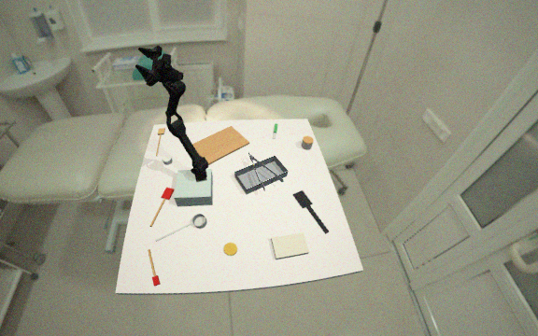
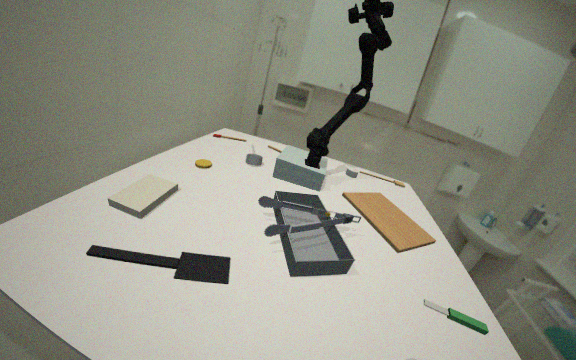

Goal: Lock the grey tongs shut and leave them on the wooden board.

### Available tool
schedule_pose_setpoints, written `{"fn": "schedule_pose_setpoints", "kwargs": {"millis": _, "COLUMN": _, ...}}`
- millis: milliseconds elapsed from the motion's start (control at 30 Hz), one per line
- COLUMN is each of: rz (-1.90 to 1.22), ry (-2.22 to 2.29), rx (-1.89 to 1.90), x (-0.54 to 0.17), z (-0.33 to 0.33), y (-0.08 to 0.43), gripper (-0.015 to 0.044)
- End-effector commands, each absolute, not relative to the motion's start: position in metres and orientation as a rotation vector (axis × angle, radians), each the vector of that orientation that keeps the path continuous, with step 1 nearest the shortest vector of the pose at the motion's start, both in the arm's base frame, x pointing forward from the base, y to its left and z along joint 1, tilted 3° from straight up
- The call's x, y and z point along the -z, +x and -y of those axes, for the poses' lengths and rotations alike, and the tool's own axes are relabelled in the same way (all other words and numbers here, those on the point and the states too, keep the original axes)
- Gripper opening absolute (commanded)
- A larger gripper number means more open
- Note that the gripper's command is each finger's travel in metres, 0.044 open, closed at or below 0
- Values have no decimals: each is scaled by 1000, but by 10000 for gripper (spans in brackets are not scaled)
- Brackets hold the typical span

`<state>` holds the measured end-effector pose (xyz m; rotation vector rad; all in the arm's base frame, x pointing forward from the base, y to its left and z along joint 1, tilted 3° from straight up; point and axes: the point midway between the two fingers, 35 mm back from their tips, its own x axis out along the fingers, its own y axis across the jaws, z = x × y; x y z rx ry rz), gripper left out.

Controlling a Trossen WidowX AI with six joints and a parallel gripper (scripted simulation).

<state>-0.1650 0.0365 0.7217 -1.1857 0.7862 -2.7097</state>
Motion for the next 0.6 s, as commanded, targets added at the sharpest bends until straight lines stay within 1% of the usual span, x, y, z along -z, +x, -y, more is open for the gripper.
{"fn": "schedule_pose_setpoints", "kwargs": {"millis": 0, "rz": -812, "ry": -1310, "rx": 2588, "x": -732, "z": 4, "y": -133, "gripper": 440}}
{"fn": "schedule_pose_setpoints", "kwargs": {"millis": 167, "rz": -828, "ry": -1386, "rx": 2515, "x": -736, "z": 24, "y": -114, "gripper": 440}}
{"fn": "schedule_pose_setpoints", "kwargs": {"millis": 333, "rz": -833, "ry": -1501, "rx": 2377, "x": -739, "z": 58, "y": -80, "gripper": 440}}
{"fn": "schedule_pose_setpoints", "kwargs": {"millis": 567, "rz": -778, "ry": -1610, "rx": 2260, "x": -739, "z": 82, "y": -45, "gripper": 440}}
